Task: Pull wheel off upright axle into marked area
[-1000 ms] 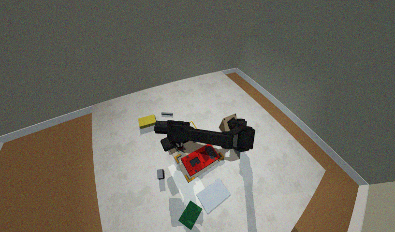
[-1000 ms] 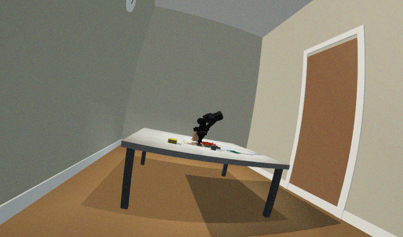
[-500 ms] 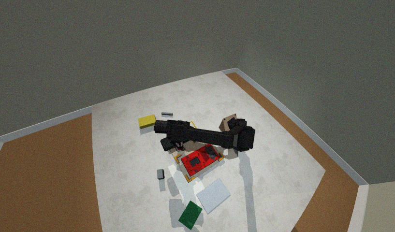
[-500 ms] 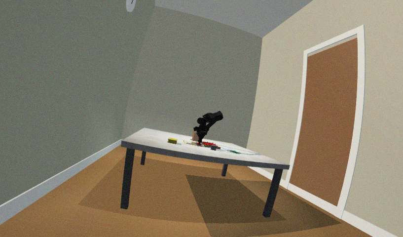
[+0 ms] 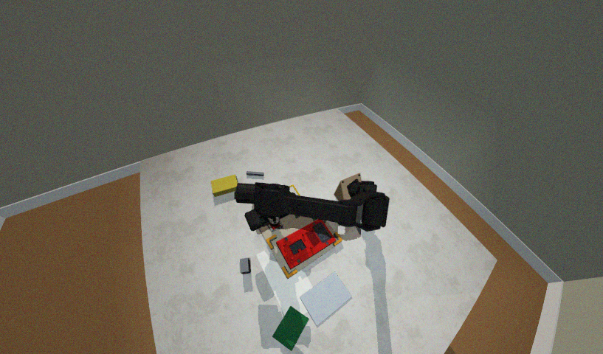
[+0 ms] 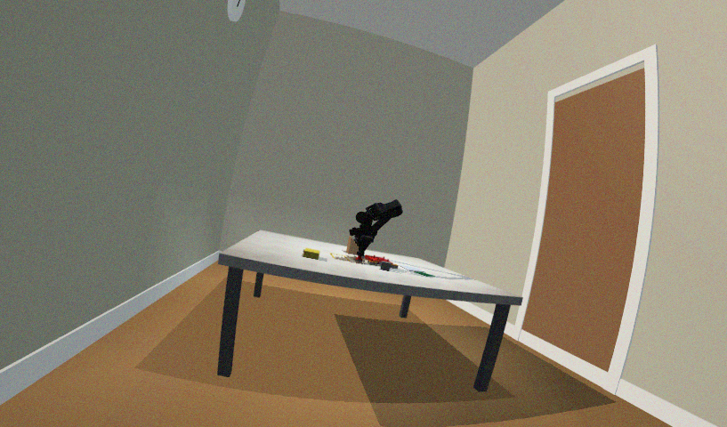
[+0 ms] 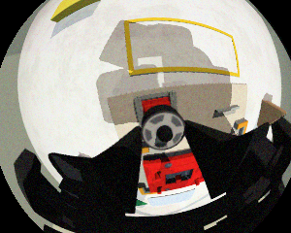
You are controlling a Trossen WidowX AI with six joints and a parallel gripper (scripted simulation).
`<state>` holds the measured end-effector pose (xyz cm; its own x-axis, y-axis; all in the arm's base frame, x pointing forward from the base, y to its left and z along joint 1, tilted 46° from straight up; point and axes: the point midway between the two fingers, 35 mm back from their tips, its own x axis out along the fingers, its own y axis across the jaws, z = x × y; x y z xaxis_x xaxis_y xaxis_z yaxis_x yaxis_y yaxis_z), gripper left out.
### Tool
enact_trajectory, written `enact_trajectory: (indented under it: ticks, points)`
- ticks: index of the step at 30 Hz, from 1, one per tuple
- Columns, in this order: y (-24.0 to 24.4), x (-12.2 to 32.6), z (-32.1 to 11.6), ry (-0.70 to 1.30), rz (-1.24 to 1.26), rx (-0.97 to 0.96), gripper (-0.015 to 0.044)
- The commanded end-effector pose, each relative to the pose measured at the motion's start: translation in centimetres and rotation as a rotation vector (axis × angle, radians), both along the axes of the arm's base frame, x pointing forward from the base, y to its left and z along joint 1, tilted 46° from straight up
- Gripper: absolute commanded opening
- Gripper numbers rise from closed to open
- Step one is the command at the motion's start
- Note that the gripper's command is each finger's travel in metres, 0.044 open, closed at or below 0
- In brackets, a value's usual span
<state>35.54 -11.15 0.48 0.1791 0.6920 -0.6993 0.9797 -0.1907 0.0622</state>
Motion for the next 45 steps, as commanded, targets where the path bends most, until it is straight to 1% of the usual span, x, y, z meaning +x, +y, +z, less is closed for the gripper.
enact_trajectory:
  ticks: [1, 45]
  points:
    - [-0.4, -0.1, 0.2, 0.0, -0.006, 0.0, 0.0]
    - [-1.4, -0.4, 1.2, -0.001, -0.008, 0.0, 0.0]
